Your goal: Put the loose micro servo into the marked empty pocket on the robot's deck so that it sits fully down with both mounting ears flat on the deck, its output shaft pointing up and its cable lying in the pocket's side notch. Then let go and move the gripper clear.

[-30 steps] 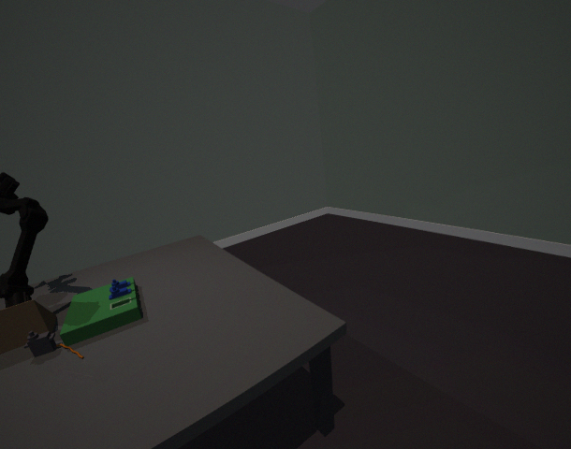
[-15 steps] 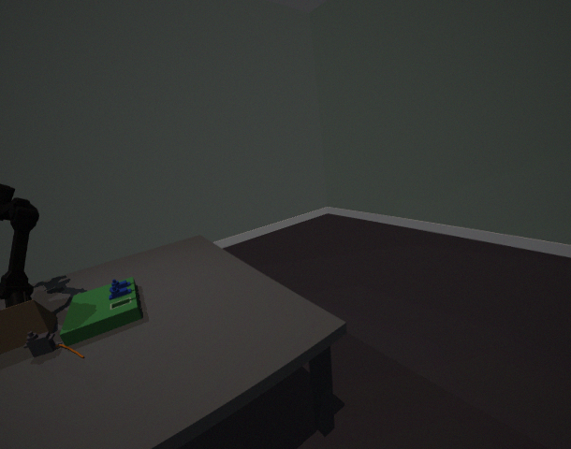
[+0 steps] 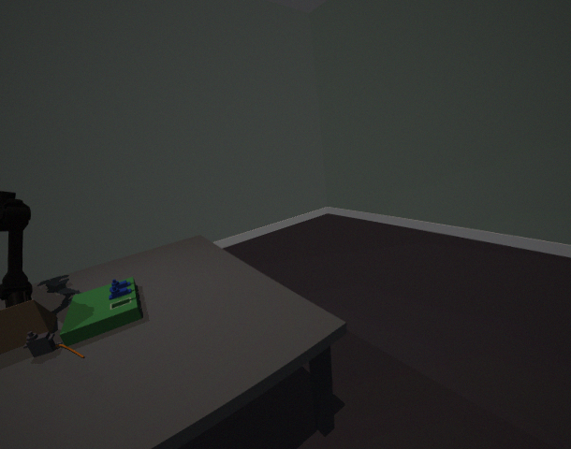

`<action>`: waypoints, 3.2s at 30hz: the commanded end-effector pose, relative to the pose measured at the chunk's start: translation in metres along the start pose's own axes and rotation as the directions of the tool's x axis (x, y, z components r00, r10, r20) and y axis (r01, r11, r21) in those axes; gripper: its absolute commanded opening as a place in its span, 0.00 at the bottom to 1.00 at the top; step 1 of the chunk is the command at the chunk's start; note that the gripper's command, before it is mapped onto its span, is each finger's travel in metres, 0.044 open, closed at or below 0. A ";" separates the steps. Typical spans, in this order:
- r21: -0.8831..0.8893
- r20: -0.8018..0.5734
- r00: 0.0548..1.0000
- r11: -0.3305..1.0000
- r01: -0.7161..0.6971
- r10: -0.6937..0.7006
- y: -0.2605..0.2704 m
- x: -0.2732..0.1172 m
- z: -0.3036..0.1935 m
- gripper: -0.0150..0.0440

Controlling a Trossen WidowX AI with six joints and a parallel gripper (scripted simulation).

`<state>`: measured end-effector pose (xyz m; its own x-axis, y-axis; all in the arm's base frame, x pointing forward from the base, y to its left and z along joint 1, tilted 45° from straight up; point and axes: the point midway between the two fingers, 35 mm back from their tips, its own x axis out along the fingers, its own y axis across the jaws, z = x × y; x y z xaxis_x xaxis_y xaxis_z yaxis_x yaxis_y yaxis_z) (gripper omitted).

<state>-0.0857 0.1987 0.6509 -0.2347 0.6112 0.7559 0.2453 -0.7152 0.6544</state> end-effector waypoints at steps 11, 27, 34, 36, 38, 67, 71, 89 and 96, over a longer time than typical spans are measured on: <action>-0.212 0.113 0.985 0.965 0.156 -0.134 -0.053 -0.001 0.040 1.00; -0.397 0.310 0.916 0.840 0.369 -0.256 -0.107 -0.016 0.110 1.00; -0.487 0.418 0.848 0.708 0.512 -0.326 -0.134 -0.033 0.154 1.00; -0.505 0.452 0.821 0.659 0.557 -0.348 -0.143 -0.040 0.169 1.00; -0.519 0.482 0.793 0.609 0.600 -0.372 -0.152 -0.048 0.183 1.00; -0.292 0.838 0.210 -0.088 0.952 -0.505 -0.193 -0.241 0.371 1.00; -0.227 0.862 0.105 -0.193 0.955 -0.495 -0.188 -0.280 0.389 1.00; 0.145 0.774 -0.413 -0.501 0.853 -0.480 -0.155 -0.493 0.423 1.00; 0.240 0.657 -0.576 -0.589 0.772 -0.486 -0.137 -0.580 0.405 1.00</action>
<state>0.3988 0.1180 0.1651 0.6928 0.2856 -0.6622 -0.1458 0.9548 0.2592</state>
